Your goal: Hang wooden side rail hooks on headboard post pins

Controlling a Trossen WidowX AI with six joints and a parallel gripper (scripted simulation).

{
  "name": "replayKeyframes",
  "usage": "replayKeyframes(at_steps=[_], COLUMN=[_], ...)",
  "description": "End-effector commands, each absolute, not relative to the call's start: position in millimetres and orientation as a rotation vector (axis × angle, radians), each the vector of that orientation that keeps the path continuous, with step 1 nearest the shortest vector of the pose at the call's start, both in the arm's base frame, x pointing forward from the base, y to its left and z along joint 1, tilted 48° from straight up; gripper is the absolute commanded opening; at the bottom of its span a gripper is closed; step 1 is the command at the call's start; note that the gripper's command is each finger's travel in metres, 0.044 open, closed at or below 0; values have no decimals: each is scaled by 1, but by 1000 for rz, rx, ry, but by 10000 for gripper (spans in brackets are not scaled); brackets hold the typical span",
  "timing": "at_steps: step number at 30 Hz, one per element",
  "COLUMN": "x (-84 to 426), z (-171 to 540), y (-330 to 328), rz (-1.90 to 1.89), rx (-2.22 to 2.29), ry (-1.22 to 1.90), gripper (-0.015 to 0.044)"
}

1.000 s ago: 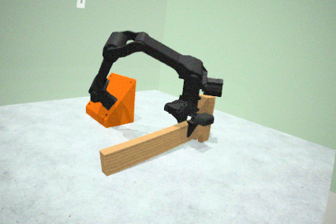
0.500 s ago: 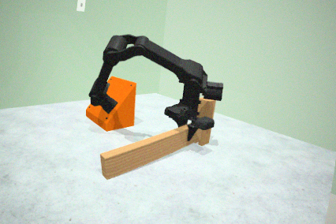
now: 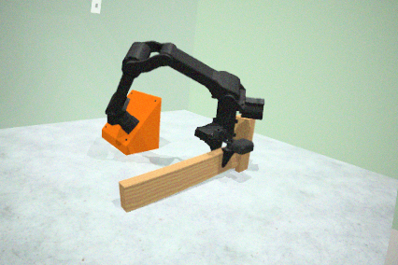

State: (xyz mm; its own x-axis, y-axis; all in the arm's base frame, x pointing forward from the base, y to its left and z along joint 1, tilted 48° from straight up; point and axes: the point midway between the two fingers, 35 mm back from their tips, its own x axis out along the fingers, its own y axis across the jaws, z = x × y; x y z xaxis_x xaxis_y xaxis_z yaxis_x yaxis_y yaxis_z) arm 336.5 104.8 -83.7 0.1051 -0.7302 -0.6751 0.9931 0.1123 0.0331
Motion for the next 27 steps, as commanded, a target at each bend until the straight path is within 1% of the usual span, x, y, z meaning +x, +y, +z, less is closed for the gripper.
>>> replayKeyframes(at_steps=[1, 21, 27], x=[337, 337, 337], z=[-85, -87, -86], y=[106, 103, 103], rz=[-1371, -1371, -1372], rx=[567, 567, 564], ry=[583, 583, 580], gripper=[0, 0, 158])
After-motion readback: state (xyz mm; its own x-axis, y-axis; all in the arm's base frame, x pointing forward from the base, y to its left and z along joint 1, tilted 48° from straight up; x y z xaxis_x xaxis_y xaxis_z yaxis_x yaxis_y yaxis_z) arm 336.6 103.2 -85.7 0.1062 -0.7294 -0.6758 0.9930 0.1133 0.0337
